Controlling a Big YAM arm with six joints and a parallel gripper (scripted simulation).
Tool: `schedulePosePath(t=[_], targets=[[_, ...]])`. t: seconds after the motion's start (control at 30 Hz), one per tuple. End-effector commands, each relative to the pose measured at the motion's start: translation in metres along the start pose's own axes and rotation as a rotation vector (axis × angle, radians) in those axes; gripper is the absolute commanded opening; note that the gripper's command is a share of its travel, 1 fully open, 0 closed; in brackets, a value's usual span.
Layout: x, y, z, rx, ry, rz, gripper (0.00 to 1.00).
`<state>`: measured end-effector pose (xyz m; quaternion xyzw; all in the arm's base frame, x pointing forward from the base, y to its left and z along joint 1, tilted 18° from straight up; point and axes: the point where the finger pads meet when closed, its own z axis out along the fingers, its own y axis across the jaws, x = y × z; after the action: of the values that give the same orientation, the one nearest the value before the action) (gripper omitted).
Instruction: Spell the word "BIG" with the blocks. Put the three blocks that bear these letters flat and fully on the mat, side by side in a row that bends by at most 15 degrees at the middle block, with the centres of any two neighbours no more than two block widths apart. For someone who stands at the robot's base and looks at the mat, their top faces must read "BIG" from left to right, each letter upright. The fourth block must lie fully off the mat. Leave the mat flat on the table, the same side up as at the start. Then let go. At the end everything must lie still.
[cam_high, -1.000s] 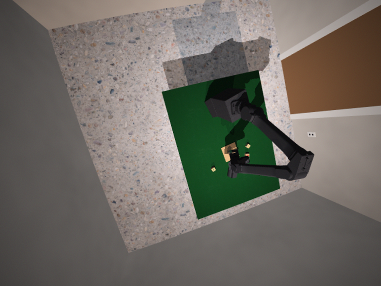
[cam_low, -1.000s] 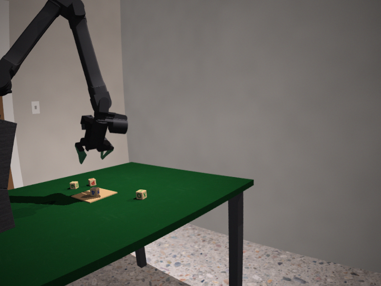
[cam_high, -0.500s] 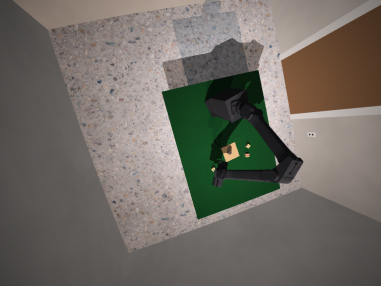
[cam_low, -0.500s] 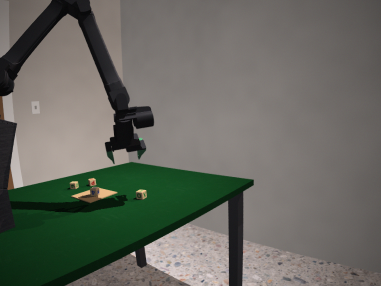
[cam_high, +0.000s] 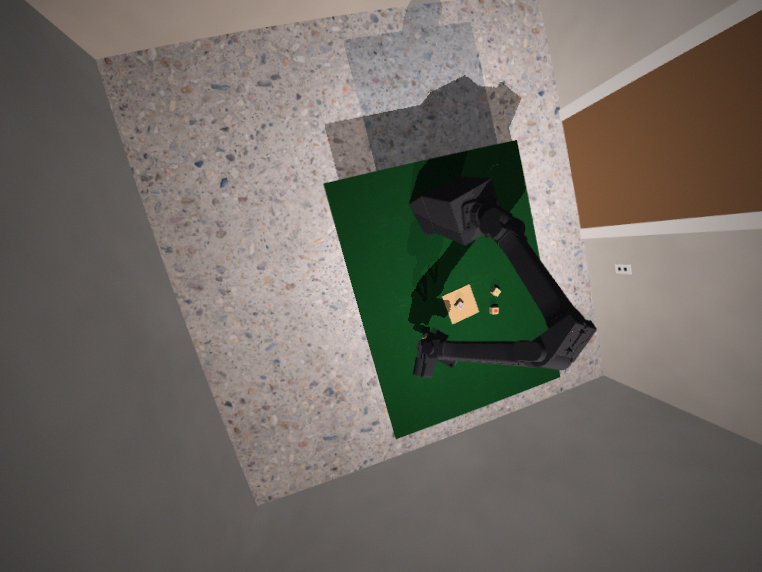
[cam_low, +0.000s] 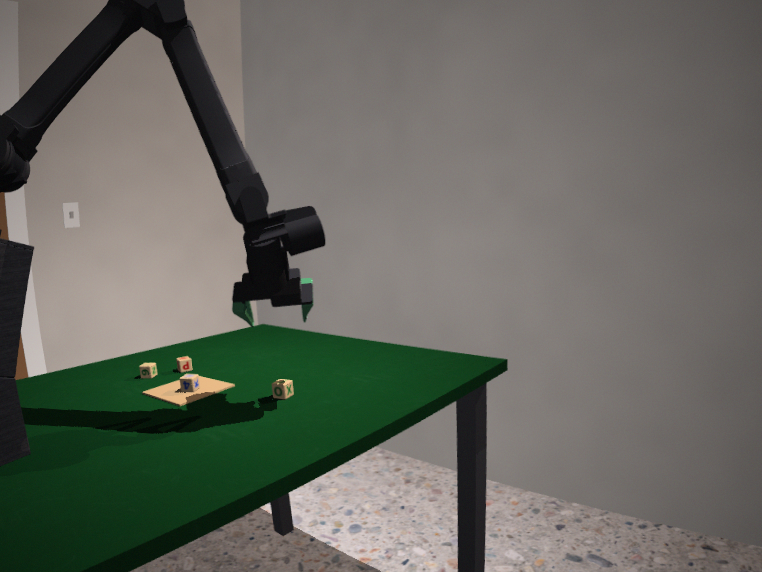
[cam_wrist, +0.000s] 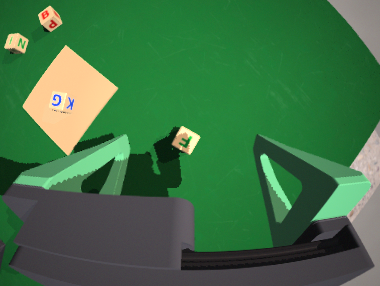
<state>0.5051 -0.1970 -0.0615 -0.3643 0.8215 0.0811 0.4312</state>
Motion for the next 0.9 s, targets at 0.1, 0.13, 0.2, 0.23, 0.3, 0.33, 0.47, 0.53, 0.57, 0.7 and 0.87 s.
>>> schedulePosePath(t=[0.1, 0.13, 0.2, 0.23, 0.3, 0.33, 0.47, 0.53, 0.57, 0.7, 0.87], targets=[[0.0, 0.0057, 0.0099, -0.014, -0.004, 0.029, 1.0], [0.0, 0.0057, 0.0099, -0.014, -0.004, 0.029, 1.0], [0.0055, 0.002, 0.0042, -0.002, -0.001, 0.039, 1.0], [0.0055, 0.002, 0.0042, -0.002, -0.001, 0.039, 1.0], [0.0055, 0.002, 0.0042, -0.002, -0.001, 0.034, 1.0], [0.0055, 0.002, 0.0042, -0.002, -0.001, 0.034, 1.0], [0.0055, 0.002, 0.0042, -0.002, -0.001, 0.034, 1.0], [0.0055, 0.002, 0.0042, -0.002, -0.001, 0.034, 1.0], [0.0055, 0.002, 0.0042, -0.002, -0.001, 0.034, 1.0], [0.0055, 0.002, 0.0042, -0.002, -0.001, 0.034, 1.0], [0.0055, 0.002, 0.0042, -0.002, -0.001, 0.034, 1.0]])
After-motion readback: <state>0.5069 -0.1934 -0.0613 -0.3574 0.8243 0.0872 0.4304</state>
